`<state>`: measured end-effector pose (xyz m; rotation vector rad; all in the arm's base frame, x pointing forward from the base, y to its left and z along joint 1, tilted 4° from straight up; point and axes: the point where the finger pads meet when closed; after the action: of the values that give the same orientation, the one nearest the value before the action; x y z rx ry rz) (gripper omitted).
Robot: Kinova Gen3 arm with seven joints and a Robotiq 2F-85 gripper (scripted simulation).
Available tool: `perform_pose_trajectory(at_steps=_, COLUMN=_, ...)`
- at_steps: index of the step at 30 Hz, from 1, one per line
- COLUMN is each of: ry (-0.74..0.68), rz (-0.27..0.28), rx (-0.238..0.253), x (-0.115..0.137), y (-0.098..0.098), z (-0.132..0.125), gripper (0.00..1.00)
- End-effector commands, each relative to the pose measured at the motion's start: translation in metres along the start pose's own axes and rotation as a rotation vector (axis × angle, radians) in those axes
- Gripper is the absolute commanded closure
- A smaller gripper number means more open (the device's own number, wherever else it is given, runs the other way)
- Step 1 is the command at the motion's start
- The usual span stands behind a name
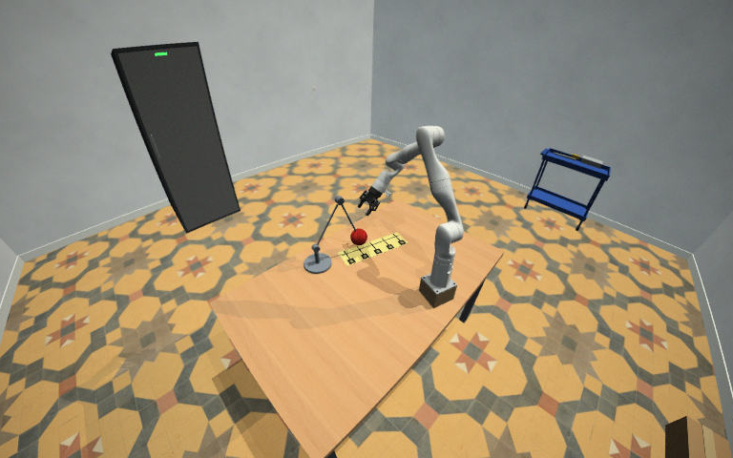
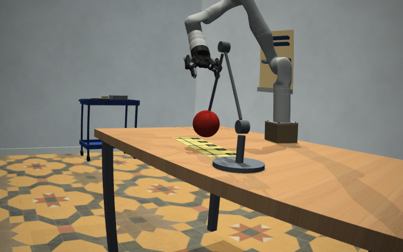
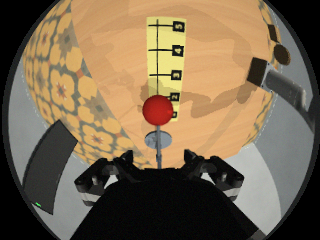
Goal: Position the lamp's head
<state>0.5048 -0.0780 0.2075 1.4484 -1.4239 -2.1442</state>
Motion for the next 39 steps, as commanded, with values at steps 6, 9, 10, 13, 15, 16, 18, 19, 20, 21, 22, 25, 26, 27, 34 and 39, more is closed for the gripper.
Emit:
perform_pose_trajectory(at_steps=6, ry=0.003, rz=-0.008, rx=-0.009, x=0.000, y=-0.021, z=0.002, gripper=0.00)
perform_pose_trajectory(at_steps=9, ry=0.003, rz=-0.006, rx=-0.007, x=0.000, y=-0.028, z=0.002, gripper=0.00)
perform_pose_trajectory(at_steps=10, ry=0.003, rz=-0.005, rx=-0.006, x=-0.001, y=-0.030, z=0.002, gripper=0.00)
perform_pose_trajectory(at_steps=13, ry=0.003, rz=-0.003, rx=-0.004, x=-0.001, y=-0.036, z=0.001, gripper=0.00)
perform_pose_trajectory(at_steps=15, ry=0.003, rz=-0.001, rx=-0.003, x=-0.001, y=-0.041, z=0.001, gripper=0.00)
perform_pose_trajectory(at_steps=16, ry=0.003, rz=-0.001, rx=-0.002, x=-0.001, y=-0.043, z=0.001, gripper=0.00)
perform_pose_trajectory(at_steps=18, ry=0.003, rz=0.001, rx=-0.001, x=-0.001, y=-0.047, z=0.001, gripper=0.00)
perform_pose_trajectory(at_steps=19, ry=0.003, rz=0.002, rx=0.000, x=-0.001, y=-0.049, z=0.000, gripper=0.00)
perform_pose_trajectory(at_steps=20, ry=0.003, rz=0.003, rx=0.001, x=-0.002, y=-0.051, z=0.000, gripper=0.00)
perform_pose_trajectory(at_steps=21, ry=0.003, rz=0.003, rx=0.001, x=-0.002, y=-0.051, z=0.000, gripper=0.00)
perform_pose_trajectory(at_steps=22, ry=0.003, rz=0.003, rx=0.001, x=-0.002, y=-0.051, z=0.000, gripper=0.00)
perform_pose_trajectory(at_steps=25, ry=0.003, rz=0.005, rx=0.002, x=-0.001, y=-0.058, z=0.000, gripper=0.00)
perform_pose_trajectory(at_steps=26, ry=0.003, rz=0.005, rx=0.003, x=-0.001, y=-0.060, z=-0.001, gripper=0.00)
perform_pose_trajectory(at_steps=27, ry=0.003, rz=0.006, rx=0.004, x=-0.001, y=-0.062, z=-0.001, gripper=0.00)
perform_pose_trajectory(at_steps=34, ry=0.002, rz=0.011, rx=0.008, x=-0.001, y=-0.078, z=-0.002, gripper=0.00)
perform_pose_trajectory(at_steps=39, ry=0.002, rz=0.013, rx=0.010, x=-0.001, y=-0.085, z=-0.003, gripper=0.00)
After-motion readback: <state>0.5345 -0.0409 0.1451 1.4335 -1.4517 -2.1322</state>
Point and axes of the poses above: the point where the finger pads meet when closed, its own y axis back along the fingers, its own z axis across the jaws, x = y × z, and after that the axes turned 12 degrees about -y, right-handed
